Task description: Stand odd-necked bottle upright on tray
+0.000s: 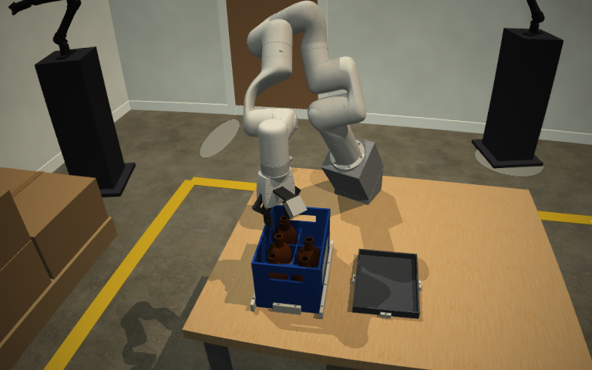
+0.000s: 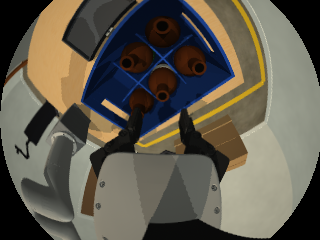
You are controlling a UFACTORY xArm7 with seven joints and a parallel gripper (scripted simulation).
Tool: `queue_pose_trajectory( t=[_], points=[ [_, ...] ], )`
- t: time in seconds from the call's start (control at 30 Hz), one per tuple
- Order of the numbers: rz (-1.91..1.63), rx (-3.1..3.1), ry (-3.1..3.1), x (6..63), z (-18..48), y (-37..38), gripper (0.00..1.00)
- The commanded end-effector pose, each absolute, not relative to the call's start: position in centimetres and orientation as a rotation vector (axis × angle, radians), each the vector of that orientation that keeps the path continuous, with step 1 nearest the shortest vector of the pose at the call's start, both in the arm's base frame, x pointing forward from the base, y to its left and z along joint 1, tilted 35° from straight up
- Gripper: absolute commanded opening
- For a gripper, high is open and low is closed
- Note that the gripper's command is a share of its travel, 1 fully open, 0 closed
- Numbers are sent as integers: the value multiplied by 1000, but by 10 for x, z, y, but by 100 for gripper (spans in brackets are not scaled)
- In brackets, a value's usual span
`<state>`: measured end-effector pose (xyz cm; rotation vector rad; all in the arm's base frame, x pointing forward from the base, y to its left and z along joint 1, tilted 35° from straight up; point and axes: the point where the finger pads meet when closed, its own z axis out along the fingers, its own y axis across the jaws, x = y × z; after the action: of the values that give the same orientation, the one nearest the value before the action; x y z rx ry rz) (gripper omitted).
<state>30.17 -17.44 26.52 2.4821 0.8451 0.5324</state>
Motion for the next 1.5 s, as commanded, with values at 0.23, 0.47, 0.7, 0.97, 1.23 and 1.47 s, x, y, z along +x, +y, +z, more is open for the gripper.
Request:
queue_pose_trajectory(
  t=[0.23, 0.47, 0.7, 0.97, 1.23, 1.47],
  points=[
    [534, 2480, 844, 309, 256, -179, 65],
    [534, 2480, 844, 312, 250, -181, 65],
    [534, 2480, 844, 316, 243, -184, 65],
    [534, 2480, 844, 319, 239, -186, 65],
    [534, 2480, 844, 320, 237, -187, 65],
    [534, 2480, 844, 320, 237, -187, 65]
  ],
)
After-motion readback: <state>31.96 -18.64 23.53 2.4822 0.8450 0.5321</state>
